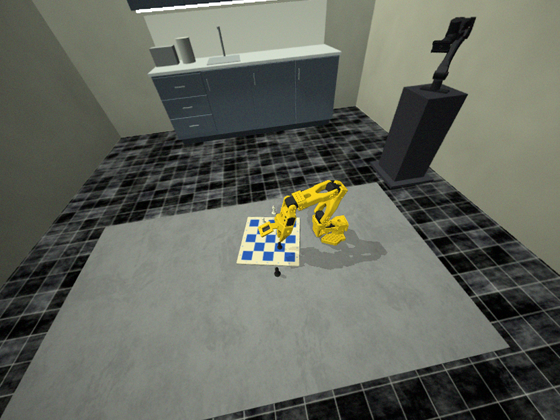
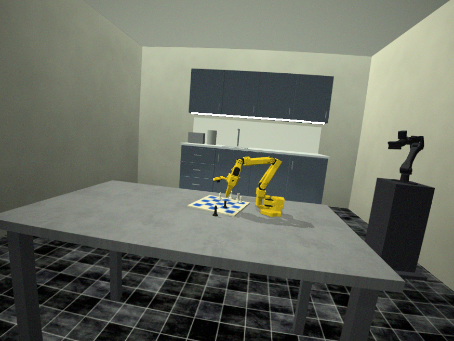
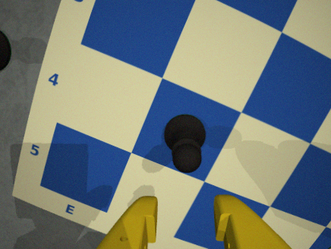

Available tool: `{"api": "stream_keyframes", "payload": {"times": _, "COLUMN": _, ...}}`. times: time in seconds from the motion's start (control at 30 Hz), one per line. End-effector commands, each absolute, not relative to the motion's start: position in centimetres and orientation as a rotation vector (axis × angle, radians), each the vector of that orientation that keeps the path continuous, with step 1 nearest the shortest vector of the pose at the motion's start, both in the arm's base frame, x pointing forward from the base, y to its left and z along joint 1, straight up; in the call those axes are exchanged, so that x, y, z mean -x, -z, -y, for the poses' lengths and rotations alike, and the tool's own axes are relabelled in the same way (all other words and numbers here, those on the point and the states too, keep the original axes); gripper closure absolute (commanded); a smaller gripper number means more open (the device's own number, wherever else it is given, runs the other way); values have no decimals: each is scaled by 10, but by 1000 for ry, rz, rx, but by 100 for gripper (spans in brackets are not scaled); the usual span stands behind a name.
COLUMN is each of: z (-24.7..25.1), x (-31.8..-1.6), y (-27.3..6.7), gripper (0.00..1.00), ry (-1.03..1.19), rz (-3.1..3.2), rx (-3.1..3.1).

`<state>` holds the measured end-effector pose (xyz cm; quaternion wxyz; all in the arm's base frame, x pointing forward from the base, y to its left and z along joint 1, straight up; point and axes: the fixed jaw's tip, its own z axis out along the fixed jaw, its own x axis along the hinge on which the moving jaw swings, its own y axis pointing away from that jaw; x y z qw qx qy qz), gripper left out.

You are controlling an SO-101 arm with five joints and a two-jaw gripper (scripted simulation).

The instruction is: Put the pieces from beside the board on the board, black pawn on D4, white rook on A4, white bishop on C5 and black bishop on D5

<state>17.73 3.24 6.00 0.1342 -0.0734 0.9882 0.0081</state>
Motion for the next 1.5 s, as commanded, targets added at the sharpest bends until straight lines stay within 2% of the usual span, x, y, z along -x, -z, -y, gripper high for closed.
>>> {"api": "stream_keyframes", "payload": {"times": 0.0, "z": -34, "x": -178, "y": -64, "gripper": 91, "ry": -30, "rz": -2852, "rx": 211}}
{"api": "stream_keyframes", "payload": {"times": 0.37, "z": -26, "x": -180, "y": -64, "gripper": 91, "ry": -21, "rz": -2842, "rx": 142}}
{"api": "stream_keyframes", "payload": {"times": 0.7, "z": 42, "x": -187, "y": -66, "gripper": 90, "ry": 70, "rz": -2726, "rx": -358}}
{"api": "stream_keyframes", "payload": {"times": 0.83, "z": 79, "x": -180, "y": -68, "gripper": 89, "ry": 136, "rz": -2633, "rx": -609}}
{"api": "stream_keyframes", "payload": {"times": 0.9, "z": 79, "x": -180, "y": -68, "gripper": 89, "ry": 136, "rz": -2633, "rx": -609}}
{"api": "stream_keyframes", "payload": {"times": 1.13, "z": 128, "x": -158, "y": -71, "gripper": 89, "ry": 245, "rz": -2472, "rx": -935}}
{"api": "stream_keyframes", "payload": {"times": 1.47, "z": 143, "x": -147, "y": -72, "gripper": 88, "ry": 287, "rz": -2409, "rx": -1041}}
